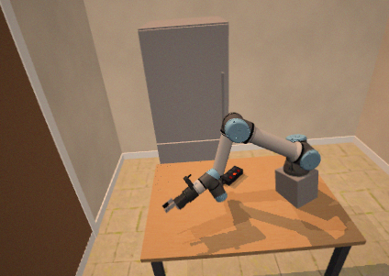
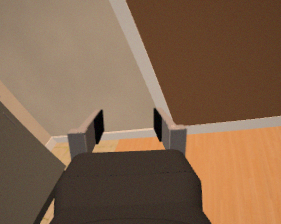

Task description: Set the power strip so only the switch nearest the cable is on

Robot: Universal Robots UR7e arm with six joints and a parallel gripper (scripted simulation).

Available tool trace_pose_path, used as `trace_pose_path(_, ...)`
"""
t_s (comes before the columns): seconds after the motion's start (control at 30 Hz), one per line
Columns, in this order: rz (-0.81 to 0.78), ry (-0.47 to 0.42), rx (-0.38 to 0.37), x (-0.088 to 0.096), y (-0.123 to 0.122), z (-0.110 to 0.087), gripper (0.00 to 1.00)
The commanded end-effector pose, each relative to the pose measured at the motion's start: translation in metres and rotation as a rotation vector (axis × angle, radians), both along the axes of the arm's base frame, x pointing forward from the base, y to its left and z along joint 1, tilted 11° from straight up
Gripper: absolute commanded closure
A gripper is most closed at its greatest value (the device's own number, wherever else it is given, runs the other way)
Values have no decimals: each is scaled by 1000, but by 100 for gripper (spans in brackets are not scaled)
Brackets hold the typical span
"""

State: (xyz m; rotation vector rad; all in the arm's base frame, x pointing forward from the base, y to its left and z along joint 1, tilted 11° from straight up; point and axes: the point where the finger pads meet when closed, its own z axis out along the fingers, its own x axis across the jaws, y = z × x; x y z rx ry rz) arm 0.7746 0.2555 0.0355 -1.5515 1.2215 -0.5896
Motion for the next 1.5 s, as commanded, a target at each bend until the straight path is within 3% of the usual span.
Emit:
trace_pose_path(0.0, 0, -2, 0, 0, 0, 1, 0)
trace_pose_path(0.6, 0, -2, 0, 0, 0, 1, 0)
trace_pose_path(0.8, -18, 12, -10, 1, -13, 2, 0)
trace_pose_path(1.03, -97, 74, -54, -1, -72, 6, 0)
trace_pose_path(1.1, -97, 74, -54, -1, -72, 6, 0)
trace_pose_path(1.3, -213, 181, -116, -21, -160, 9, 0)
trace_pose_path(1.33, -213, 181, -116, -21, -160, 9, 0)
trace_pose_path(1.4, -257, 228, -139, -34, -194, 9, 0)
trace_pose_path(1.43, -257, 228, -139, -34, -194, 9, 0)
trace_pose_path(1.47, -280, 253, -150, -43, -211, 9, 0)
